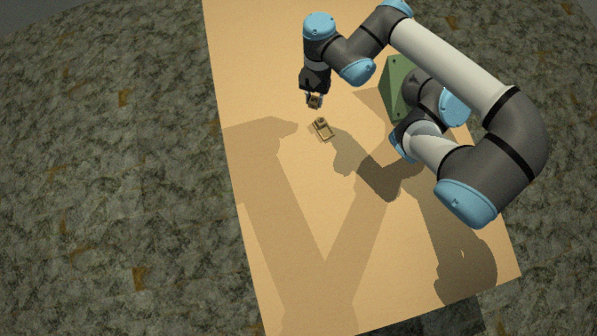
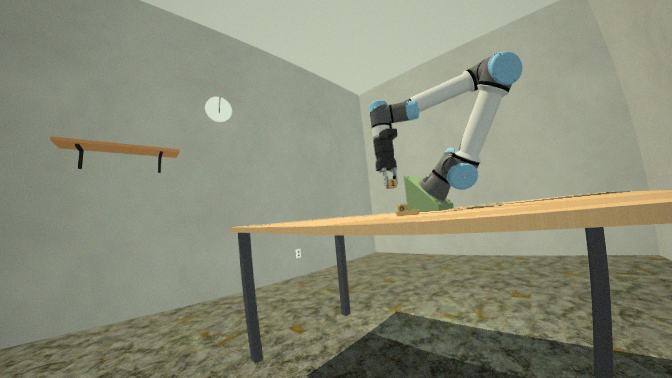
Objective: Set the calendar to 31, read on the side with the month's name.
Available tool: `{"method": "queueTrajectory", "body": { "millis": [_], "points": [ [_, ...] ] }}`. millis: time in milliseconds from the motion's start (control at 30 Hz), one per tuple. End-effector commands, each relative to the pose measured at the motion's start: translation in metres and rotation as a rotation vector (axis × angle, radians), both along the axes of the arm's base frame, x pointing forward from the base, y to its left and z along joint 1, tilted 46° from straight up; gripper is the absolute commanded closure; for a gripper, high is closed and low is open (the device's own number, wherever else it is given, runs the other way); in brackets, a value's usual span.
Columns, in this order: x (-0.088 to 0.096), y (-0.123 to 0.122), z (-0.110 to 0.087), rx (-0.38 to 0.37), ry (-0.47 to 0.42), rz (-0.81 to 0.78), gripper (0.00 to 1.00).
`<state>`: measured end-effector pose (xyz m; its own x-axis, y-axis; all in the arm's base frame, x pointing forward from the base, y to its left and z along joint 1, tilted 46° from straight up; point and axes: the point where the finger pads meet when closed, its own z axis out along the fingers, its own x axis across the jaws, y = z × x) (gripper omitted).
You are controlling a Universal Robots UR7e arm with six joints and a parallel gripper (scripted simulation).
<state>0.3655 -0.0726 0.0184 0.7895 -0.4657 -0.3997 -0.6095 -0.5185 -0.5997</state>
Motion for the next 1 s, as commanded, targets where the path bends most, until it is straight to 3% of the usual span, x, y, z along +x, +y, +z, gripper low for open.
{"method": "queueTrajectory", "body": {
  "millis": [0, 667, 967],
  "points": [
    [0.004, -0.012, -0.01, 0.007, 0.116, -0.117, 0.4],
    [0.007, -0.037, -0.042, 0.041, 0.441, -0.432, 0.4],
    [0.007, -0.041, -0.048, 0.046, 0.493, -0.483, 0.4]
  ]
}}
